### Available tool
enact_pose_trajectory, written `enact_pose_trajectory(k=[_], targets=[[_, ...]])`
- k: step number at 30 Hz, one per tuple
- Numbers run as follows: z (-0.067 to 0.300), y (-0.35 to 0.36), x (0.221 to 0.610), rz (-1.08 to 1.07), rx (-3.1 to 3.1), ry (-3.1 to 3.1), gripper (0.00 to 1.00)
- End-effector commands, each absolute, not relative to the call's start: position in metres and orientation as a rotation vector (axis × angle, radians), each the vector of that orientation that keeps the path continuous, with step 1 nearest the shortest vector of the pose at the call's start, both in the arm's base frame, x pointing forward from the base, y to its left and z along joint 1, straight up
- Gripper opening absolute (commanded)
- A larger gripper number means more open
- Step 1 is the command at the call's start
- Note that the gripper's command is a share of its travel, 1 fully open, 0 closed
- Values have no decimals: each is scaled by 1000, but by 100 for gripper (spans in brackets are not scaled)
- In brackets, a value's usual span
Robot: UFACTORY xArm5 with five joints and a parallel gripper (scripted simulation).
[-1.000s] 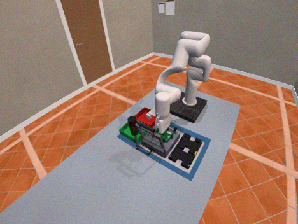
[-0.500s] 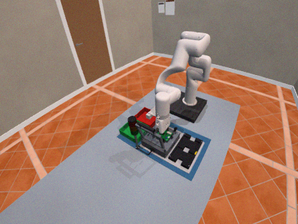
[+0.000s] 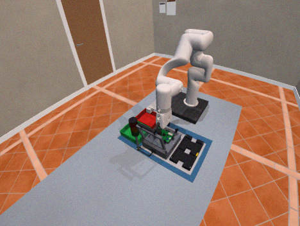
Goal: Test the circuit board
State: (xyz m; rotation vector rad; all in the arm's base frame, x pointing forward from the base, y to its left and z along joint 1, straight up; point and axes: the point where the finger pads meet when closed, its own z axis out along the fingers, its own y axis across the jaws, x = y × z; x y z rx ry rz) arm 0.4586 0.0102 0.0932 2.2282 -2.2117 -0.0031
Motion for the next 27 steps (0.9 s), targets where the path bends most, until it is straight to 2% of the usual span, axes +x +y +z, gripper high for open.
enact_pose_trajectory(k=[1, 7, 9, 12, 21, 27], targets=[[137, 10, 459, 0, 2230, -2213, 100], [180, 10, 459, 0, 2230, -2213, 100], [180, 10, 459, 0, 2230, -2213, 100], [211, 10, 459, 0, 2230, -2213, 100], [273, 10, 459, 0, 2230, -2213, 100], [292, 10, 459, 0, 2230, -2213, 100]])
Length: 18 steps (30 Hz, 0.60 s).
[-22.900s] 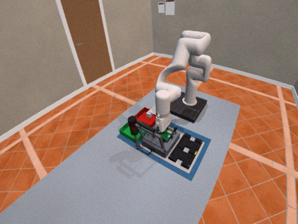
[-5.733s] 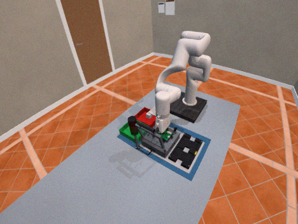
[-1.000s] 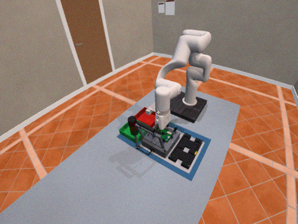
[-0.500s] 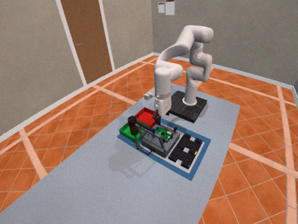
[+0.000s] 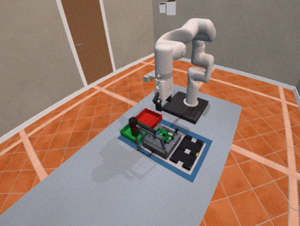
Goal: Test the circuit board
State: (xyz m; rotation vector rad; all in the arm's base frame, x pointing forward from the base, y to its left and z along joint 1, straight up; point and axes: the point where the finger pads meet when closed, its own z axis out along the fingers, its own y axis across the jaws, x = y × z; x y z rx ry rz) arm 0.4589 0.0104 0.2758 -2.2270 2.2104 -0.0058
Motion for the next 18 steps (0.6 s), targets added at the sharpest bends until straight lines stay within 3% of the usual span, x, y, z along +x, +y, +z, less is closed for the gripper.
enact_pose_trajectory(k=[1, 8, 9, 18], targets=[[294, 10, 459, 0, -2230, 2213, 100], [301, 10, 459, 0, -2230, 2213, 100], [301, 10, 459, 0, -2230, 2213, 52], [301, 10, 459, 0, -2230, 2213, 52]])
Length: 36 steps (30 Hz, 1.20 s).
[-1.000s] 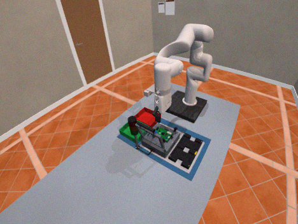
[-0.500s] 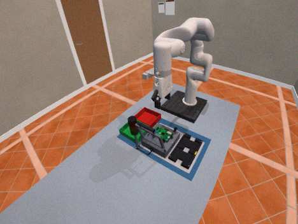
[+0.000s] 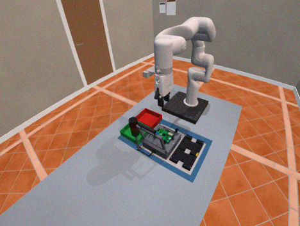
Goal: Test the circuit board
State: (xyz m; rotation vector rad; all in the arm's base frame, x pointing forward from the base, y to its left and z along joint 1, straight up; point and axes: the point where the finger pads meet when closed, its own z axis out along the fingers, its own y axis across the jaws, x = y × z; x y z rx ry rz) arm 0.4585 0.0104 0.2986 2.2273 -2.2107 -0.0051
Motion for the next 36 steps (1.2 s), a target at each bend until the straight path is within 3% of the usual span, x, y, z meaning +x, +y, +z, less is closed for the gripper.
enact_pose_trajectory(k=[1, 15, 28, 36], targets=[[301, 10, 459, 0, 2230, -2213, 52], [301, 11, 504, 0, 2230, -2213, 52], [301, 12, 590, 0, 2230, -2213, 52], [301, 12, 604, 0, 2230, -2213, 52]])
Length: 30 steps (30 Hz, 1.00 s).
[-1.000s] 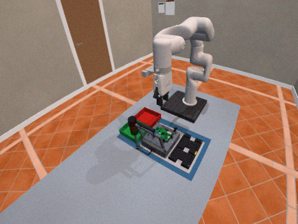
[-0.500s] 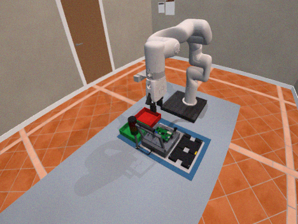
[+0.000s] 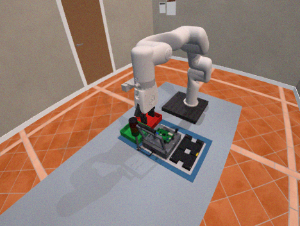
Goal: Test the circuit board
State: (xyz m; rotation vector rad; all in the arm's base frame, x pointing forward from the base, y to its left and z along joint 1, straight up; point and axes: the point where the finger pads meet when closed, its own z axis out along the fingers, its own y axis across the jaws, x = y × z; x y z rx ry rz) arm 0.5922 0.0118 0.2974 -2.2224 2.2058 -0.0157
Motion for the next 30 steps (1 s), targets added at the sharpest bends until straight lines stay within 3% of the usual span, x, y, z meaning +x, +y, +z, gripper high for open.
enact_pose_trajectory(k=[1, 30], targets=[[301, 12, 604, 0, -2230, 2213, 52], [283, 12, 605, 0, -2230, 2213, 52]])
